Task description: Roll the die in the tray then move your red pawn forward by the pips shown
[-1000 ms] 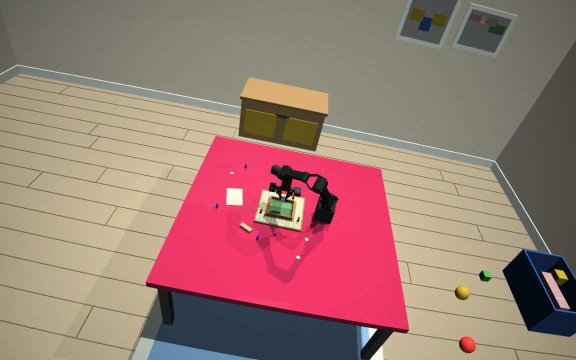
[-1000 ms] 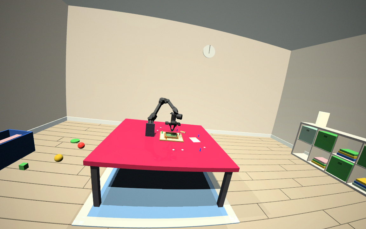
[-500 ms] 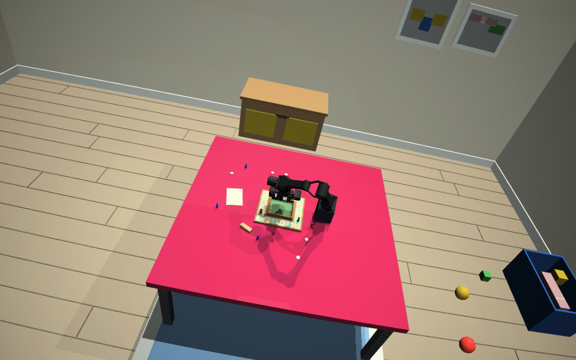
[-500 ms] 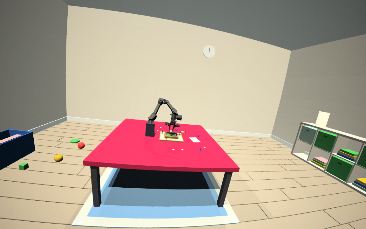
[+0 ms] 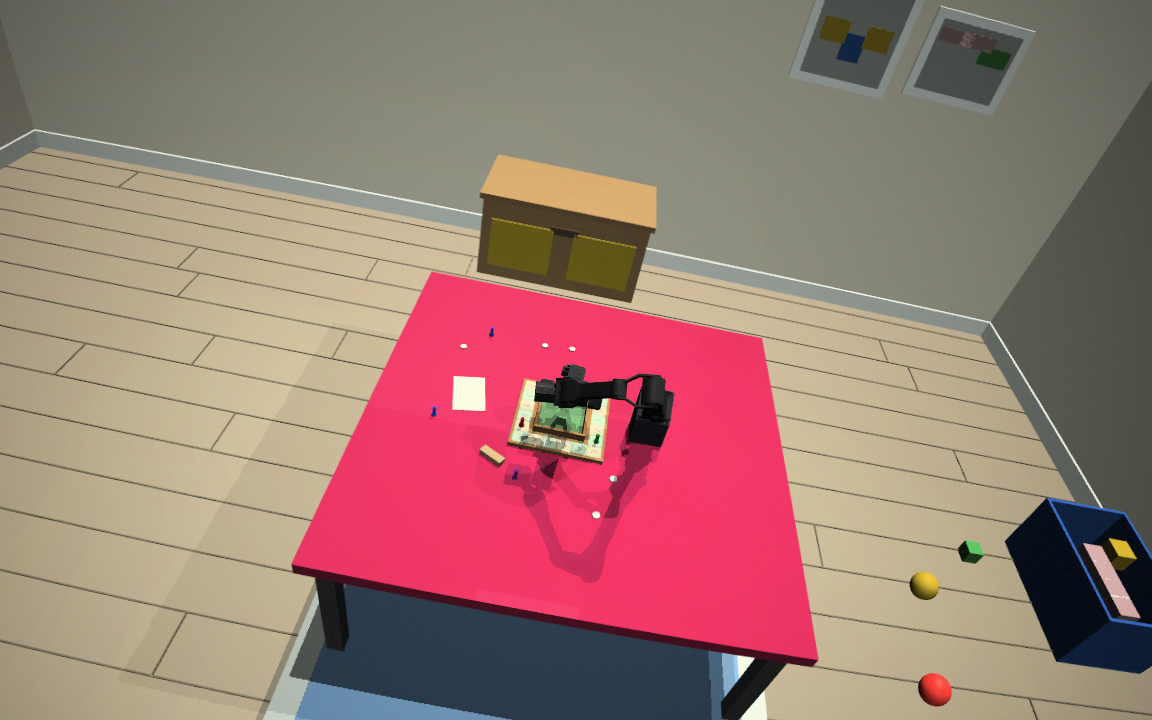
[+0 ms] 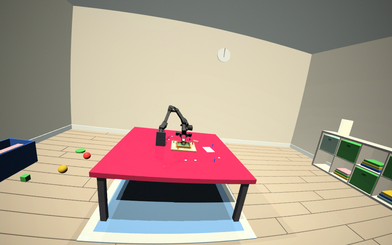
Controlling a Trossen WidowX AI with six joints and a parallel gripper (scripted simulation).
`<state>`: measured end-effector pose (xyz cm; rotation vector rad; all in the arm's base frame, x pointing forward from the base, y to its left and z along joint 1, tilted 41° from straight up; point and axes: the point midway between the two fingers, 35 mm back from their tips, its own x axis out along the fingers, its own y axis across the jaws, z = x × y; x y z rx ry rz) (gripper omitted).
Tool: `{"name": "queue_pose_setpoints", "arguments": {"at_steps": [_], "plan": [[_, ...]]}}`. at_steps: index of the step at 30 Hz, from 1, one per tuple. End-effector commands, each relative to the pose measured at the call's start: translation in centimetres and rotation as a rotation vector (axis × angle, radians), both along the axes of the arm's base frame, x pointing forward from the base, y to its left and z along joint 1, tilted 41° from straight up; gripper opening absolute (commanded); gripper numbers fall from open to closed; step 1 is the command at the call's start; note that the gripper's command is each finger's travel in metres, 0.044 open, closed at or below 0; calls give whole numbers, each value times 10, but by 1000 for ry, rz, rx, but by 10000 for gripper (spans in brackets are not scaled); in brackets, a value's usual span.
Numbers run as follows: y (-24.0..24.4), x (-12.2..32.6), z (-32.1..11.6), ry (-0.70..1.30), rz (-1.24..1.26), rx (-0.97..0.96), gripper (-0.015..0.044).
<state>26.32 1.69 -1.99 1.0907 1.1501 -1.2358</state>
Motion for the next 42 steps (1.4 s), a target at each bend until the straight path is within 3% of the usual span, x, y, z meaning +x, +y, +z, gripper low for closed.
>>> {"name": "queue_pose_setpoints", "arguments": {"at_steps": [1, 6, 21, 29, 33, 38, 42], "plan": [[-2, 3, 12, -19, -10, -29, 0], [-2, 11, 53, -20, -10, -29, 0], [-2, 10, 50, -22, -6, -25, 0], [-2, 10, 50, -22, -6, -25, 210], [-26, 10, 78, -21, -10, -30, 315], [-28, 10, 78, -12, -8, -14, 440], [-20, 4, 46, 88, 15, 333, 440]]}}
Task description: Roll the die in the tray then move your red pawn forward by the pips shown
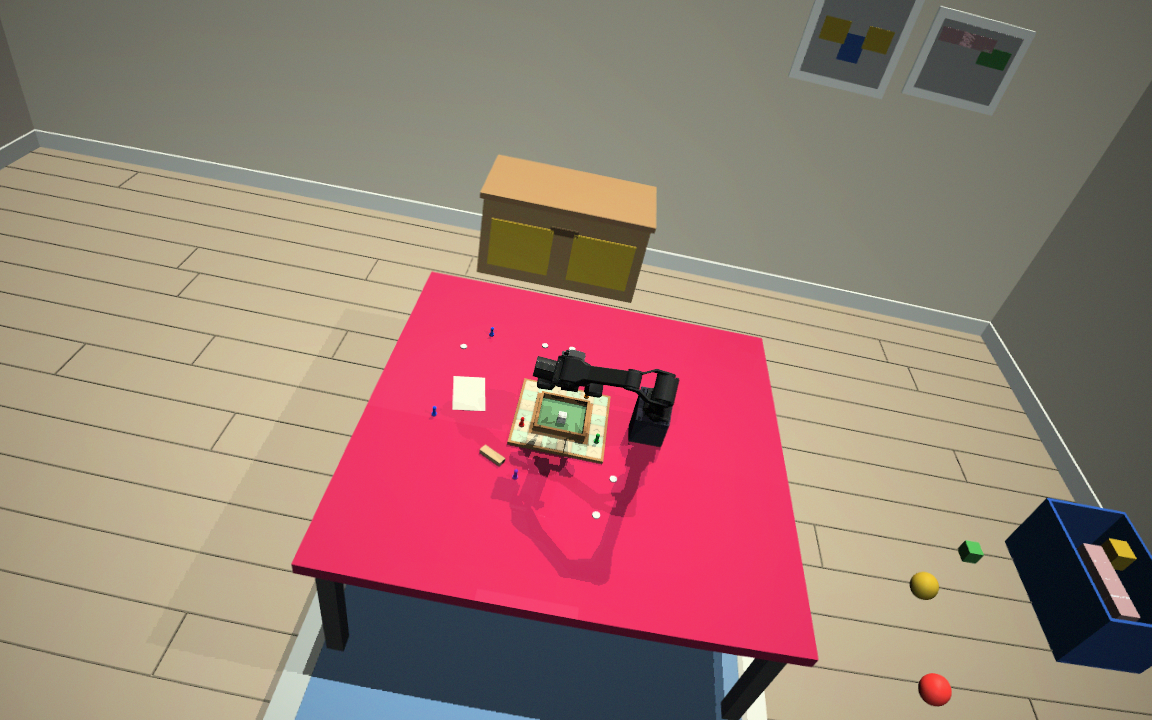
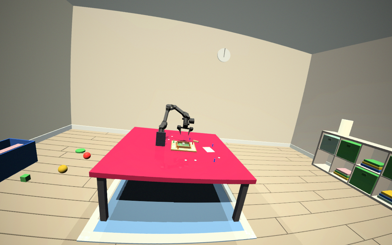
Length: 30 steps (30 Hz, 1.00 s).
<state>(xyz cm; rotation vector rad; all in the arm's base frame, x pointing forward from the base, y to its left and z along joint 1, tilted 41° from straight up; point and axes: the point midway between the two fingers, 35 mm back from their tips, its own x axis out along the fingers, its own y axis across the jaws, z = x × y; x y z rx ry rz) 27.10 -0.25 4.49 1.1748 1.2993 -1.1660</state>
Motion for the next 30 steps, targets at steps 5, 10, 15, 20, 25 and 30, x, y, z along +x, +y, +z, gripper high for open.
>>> {"name": "queue_pose_setpoints", "arguments": {"at_steps": [5, 10, 15, 20, 25, 30], "plan": [[3, 1, -35, -3, -40, 643, 440], [0, -1, -36, 20, -48, 589, 440], [10, 24, -32, -127, 333, 605, 309], [29, 58, -25, -343, 884, 597, 200], [53, 89, -18, -567, 1432, 548, 200], [77, 113, -11, -768, 1899, 467, 200]]}}
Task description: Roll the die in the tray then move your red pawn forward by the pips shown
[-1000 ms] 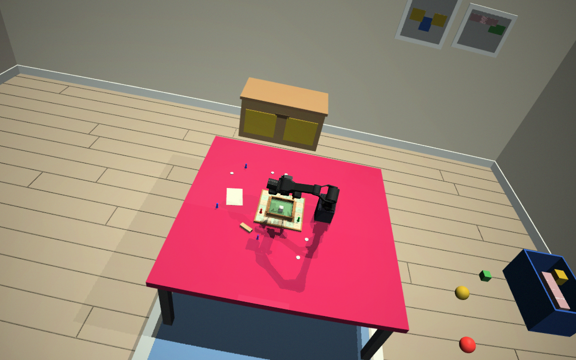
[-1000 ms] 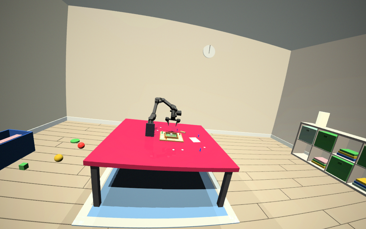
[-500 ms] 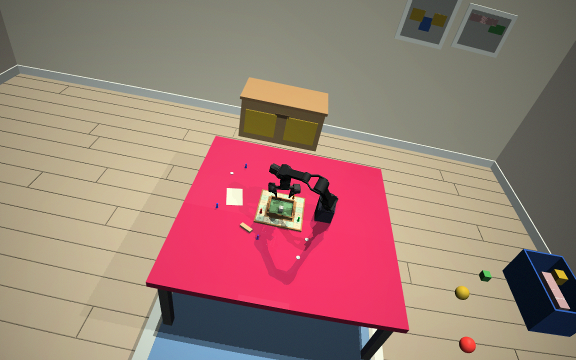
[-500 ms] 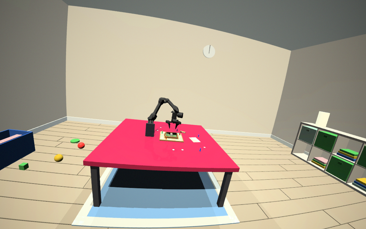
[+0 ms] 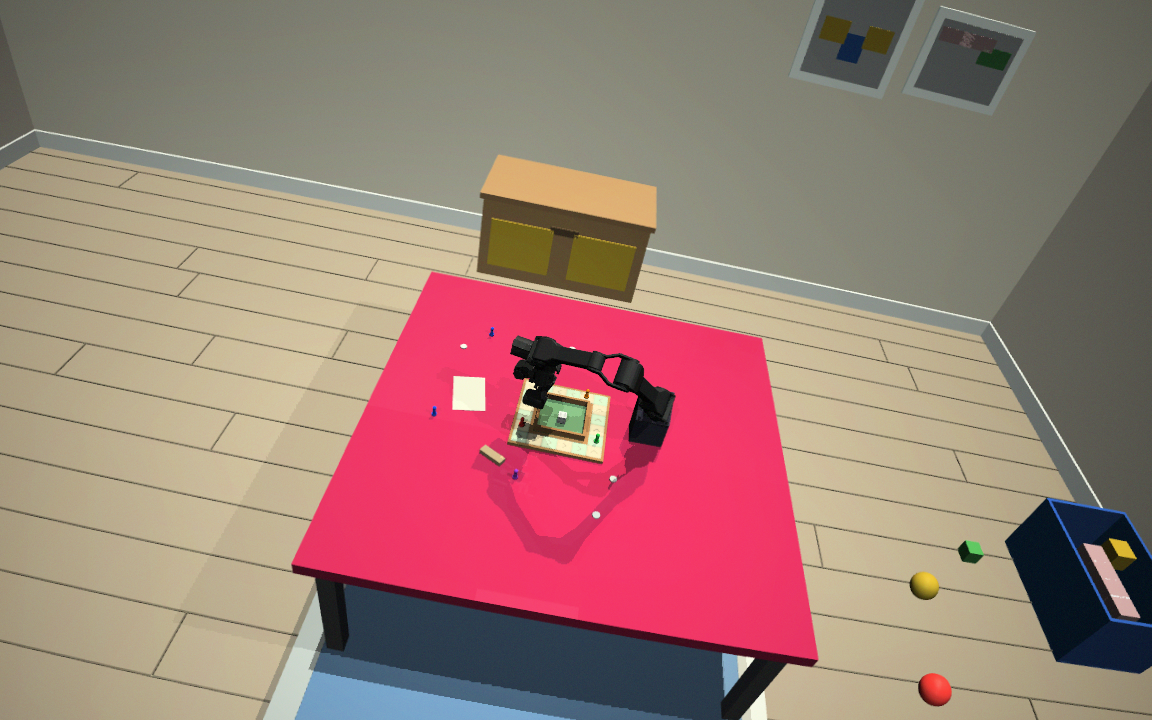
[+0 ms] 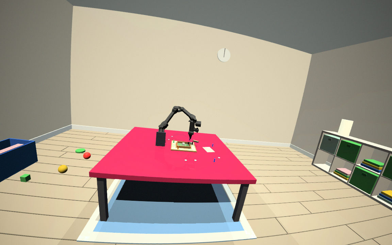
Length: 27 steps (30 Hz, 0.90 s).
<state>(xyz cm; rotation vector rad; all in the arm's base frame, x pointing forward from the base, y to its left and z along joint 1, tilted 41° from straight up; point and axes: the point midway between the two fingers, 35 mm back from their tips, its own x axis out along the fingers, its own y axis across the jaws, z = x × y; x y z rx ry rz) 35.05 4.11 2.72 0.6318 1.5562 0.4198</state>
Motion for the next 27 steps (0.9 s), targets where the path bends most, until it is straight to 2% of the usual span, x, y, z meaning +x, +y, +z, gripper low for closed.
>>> {"name": "queue_pose_setpoints", "arguments": {"at_steps": [1, 27], "plan": [[33, 35, 6, -421, 518, 43, 200], [50, 37, -15, -424, 521, 43, 200]]}}
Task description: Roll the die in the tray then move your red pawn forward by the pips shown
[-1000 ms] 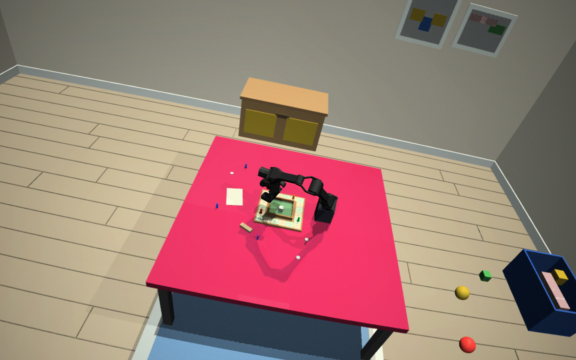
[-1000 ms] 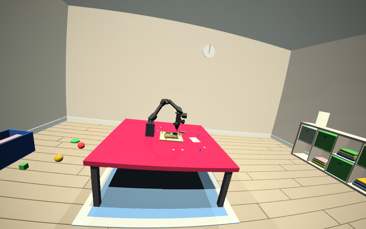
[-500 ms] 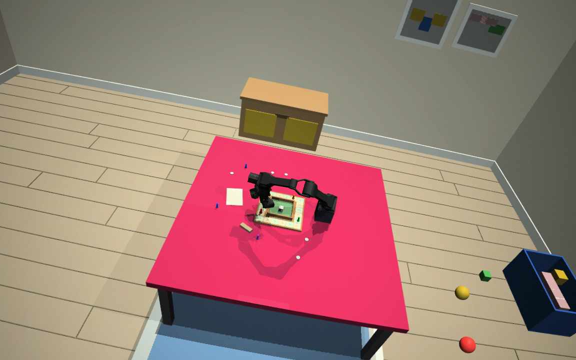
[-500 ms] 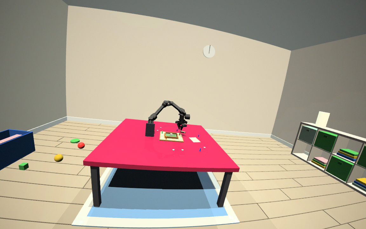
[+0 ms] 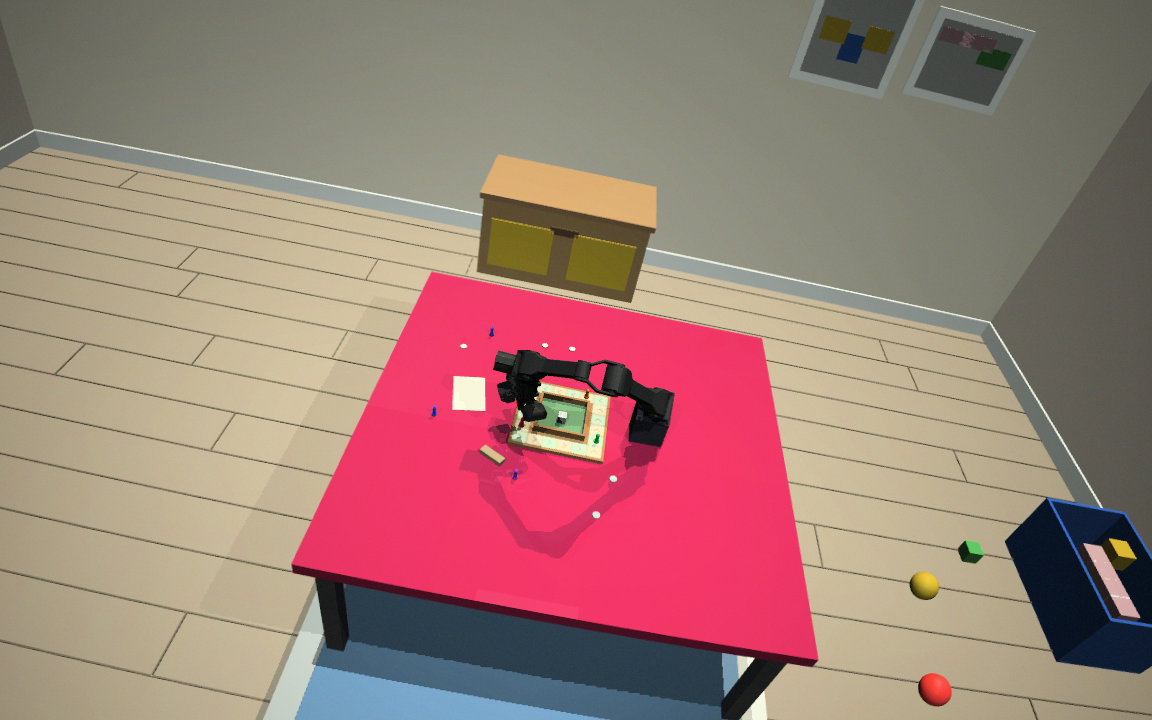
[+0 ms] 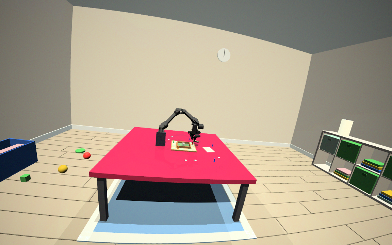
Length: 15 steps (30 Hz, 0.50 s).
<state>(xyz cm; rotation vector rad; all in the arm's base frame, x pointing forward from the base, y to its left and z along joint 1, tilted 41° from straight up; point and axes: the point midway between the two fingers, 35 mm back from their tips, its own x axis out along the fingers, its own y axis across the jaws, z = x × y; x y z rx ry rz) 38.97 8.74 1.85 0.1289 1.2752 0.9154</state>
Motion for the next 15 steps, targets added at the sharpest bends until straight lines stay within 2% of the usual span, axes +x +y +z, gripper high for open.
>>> {"name": "queue_pose_setpoints", "arguments": {"at_steps": [1, 15], "plan": [[5, -3, -8, 15, 0, 4, 200], [20, -3, -25, 15, 0, 5, 200]]}}
